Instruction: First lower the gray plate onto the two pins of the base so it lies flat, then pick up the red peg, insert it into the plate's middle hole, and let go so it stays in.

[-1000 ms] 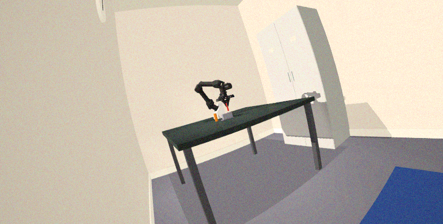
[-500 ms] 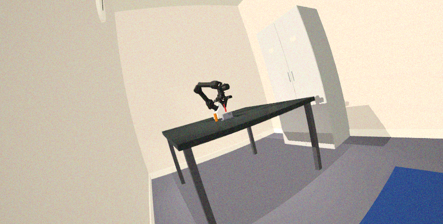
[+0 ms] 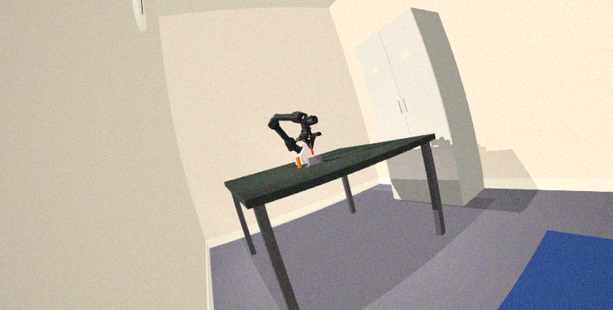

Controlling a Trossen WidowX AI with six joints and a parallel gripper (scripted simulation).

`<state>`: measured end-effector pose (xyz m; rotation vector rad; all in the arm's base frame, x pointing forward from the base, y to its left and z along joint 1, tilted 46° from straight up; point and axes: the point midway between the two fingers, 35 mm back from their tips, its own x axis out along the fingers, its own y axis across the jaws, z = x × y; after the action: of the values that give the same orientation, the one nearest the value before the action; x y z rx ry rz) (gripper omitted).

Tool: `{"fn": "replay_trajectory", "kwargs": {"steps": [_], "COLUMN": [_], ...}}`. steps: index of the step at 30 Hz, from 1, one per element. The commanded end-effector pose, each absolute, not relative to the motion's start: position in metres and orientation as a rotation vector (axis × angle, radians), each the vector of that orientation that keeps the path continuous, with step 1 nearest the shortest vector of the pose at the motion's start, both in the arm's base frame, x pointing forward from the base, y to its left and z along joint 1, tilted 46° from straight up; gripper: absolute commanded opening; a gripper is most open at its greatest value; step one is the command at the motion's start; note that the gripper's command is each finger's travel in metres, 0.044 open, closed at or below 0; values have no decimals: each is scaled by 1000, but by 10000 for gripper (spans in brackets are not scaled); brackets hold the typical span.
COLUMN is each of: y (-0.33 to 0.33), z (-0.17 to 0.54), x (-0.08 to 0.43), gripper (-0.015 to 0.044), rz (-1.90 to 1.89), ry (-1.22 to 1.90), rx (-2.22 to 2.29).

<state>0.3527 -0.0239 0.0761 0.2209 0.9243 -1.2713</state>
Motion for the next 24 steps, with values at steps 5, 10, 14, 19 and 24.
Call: {"fn": "replay_trajectory", "kwargs": {"steps": [5, 10, 14, 19, 24], "y": [-24, -24, -24, -26, -31], "z": [76, 76, 76, 74, 70], "x": [353, 353, 353, 353, 353], "gripper": [0, 0, 0, 0, 0], "rz": [-1273, -1272, -1271, -1271, -1272], "ry": [921, 923, 924, 924, 922], "rx": [220, 220, 221, 221, 220]}}
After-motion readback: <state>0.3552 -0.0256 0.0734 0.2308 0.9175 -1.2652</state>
